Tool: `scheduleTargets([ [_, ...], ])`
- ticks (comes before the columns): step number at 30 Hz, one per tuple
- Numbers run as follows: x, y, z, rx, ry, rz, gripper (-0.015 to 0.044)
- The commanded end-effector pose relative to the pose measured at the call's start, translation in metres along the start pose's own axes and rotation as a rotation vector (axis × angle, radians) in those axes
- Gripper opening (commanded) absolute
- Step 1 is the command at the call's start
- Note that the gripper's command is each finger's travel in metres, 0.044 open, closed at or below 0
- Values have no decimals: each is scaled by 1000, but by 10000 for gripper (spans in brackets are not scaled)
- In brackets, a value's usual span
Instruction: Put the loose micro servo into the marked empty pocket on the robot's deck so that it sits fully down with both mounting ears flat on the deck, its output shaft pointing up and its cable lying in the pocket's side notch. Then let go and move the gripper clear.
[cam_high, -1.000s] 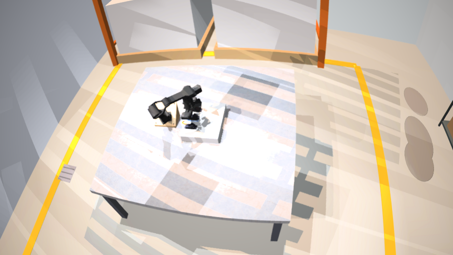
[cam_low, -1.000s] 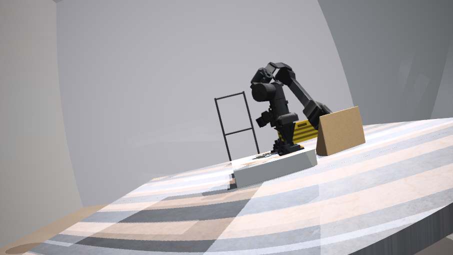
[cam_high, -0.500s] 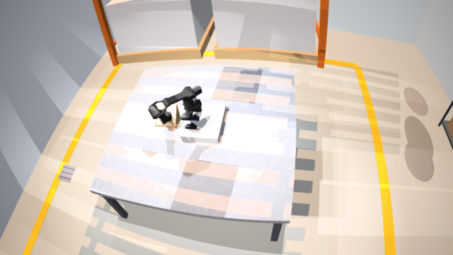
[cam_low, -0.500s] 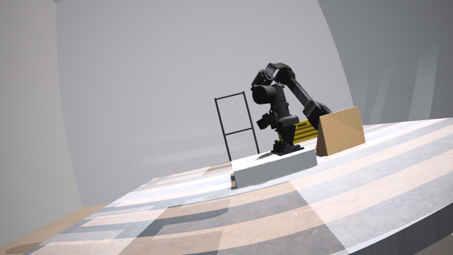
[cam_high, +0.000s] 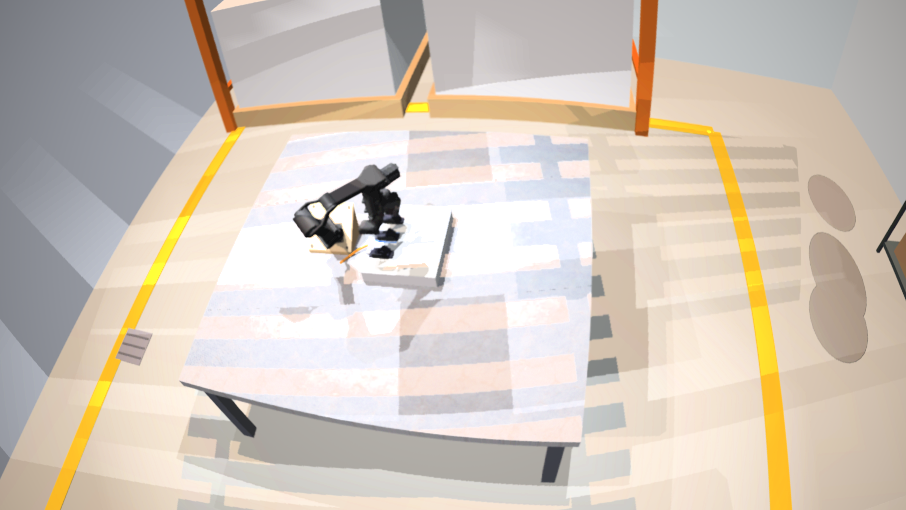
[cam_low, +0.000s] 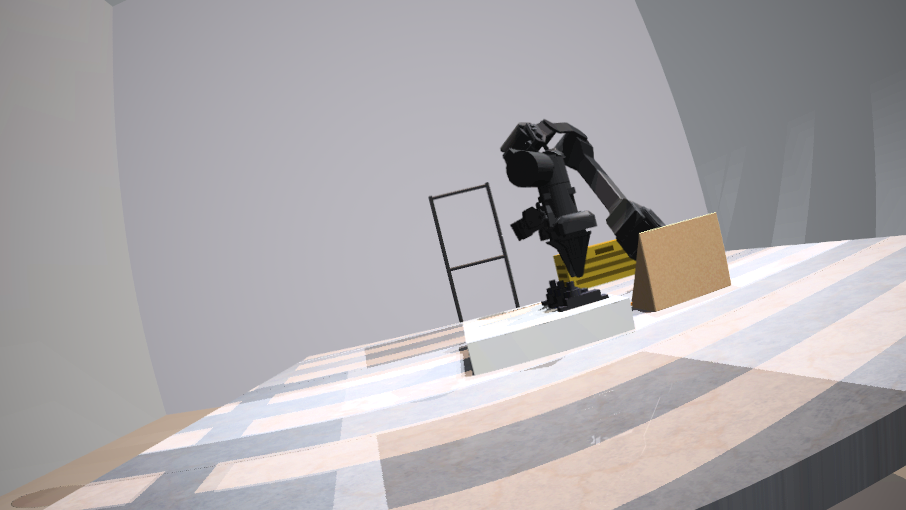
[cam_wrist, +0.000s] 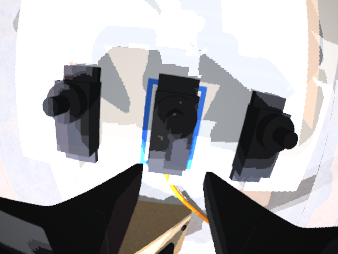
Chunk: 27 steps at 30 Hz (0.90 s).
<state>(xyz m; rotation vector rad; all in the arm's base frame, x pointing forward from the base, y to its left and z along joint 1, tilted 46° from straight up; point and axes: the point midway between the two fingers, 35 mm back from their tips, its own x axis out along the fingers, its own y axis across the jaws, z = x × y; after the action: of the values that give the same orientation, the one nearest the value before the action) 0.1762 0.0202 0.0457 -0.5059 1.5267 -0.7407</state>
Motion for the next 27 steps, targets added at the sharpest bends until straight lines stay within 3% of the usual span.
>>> scheduleTargets([
  [1,-5,0,0,9,-1,10,187],
  [2,-5,-1,0,9,-1,10,187],
  [12,-41,4,61,10,0,12,440],
  [19,-68,1,111,13,-5,12,440],
  [27,-92,1,107,-1,-53,48,440],
])
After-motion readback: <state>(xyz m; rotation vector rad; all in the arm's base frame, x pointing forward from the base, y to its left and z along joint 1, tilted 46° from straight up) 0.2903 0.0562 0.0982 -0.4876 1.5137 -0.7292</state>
